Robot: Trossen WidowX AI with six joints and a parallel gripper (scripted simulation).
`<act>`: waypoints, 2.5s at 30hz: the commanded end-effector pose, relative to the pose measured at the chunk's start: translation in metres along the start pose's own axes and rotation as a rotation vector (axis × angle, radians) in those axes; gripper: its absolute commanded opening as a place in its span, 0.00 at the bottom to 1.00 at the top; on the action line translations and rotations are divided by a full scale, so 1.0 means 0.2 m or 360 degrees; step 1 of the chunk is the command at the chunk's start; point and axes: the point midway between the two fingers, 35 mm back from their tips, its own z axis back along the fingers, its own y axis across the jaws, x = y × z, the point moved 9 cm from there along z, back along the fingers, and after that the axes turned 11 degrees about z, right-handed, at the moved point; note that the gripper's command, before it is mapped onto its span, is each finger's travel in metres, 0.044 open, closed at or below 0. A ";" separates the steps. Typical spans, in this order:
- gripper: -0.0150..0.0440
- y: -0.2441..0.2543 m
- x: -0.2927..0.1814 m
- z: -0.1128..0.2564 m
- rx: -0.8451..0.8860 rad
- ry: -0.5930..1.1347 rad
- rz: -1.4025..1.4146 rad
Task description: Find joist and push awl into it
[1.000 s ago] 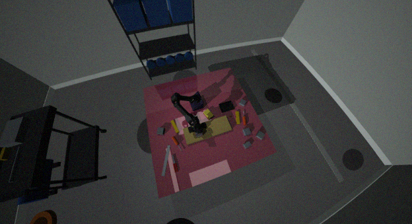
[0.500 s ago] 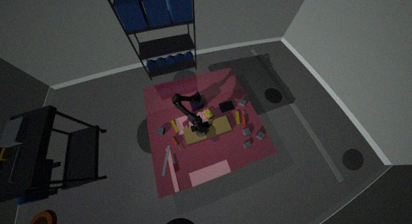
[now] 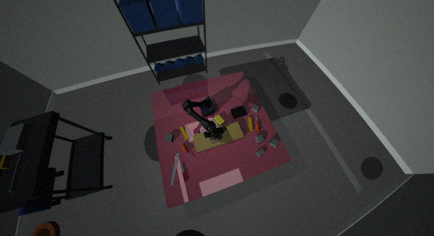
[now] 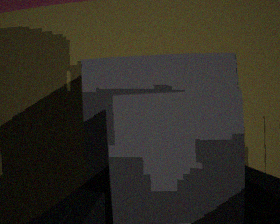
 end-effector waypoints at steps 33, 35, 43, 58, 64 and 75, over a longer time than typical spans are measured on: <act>0.25 0.34 0.06 0.00 0.0006 -0.0001 -0.0005; 0.25 0.36 0.07 0.00 0.0006 -0.0001 -0.0006; 0.25 0.44 0.08 0.00 0.0007 -0.0002 -0.0006; 0.25 0.57 0.11 0.00 0.0010 -0.0003 -0.0008; 0.25 0.63 0.12 0.00 0.0011 -0.0003 -0.0008; 0.25 0.73 0.14 0.01 0.0013 -0.0004 -0.0009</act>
